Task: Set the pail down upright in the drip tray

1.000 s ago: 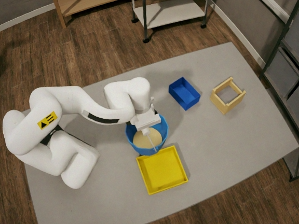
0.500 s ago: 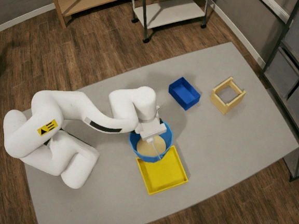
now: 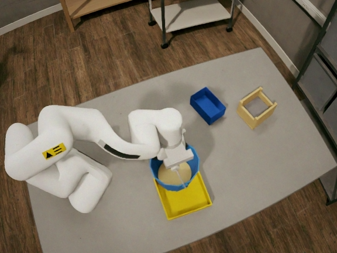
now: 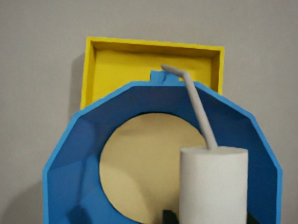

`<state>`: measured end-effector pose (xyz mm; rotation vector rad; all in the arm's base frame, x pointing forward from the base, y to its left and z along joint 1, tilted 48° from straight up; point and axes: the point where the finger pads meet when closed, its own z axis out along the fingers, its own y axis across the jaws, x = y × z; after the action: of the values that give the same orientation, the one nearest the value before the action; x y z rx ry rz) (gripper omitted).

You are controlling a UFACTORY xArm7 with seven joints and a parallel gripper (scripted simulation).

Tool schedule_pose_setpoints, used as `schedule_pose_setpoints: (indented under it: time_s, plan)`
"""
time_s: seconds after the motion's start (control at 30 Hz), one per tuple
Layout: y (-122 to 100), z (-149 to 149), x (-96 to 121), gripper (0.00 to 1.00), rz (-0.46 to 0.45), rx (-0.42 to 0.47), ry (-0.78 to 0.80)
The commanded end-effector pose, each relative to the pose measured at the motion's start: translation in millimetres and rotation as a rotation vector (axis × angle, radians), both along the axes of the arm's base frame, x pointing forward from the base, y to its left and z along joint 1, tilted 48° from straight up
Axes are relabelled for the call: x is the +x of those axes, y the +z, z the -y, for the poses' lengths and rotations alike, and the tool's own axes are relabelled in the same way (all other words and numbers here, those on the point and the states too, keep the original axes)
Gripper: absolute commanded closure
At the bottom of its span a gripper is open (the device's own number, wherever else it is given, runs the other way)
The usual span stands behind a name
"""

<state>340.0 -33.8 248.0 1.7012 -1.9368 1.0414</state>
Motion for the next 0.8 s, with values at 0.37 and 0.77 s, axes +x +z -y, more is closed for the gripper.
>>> schedule_pose_setpoints:
  time_s: [0.37, 0.77]
  plan:
    - [25, 22, -4, 1.0, 0.002, 0.0, 0.004]
    - [40, 37, -7, 1.0, 0.002, 0.0, 0.004]
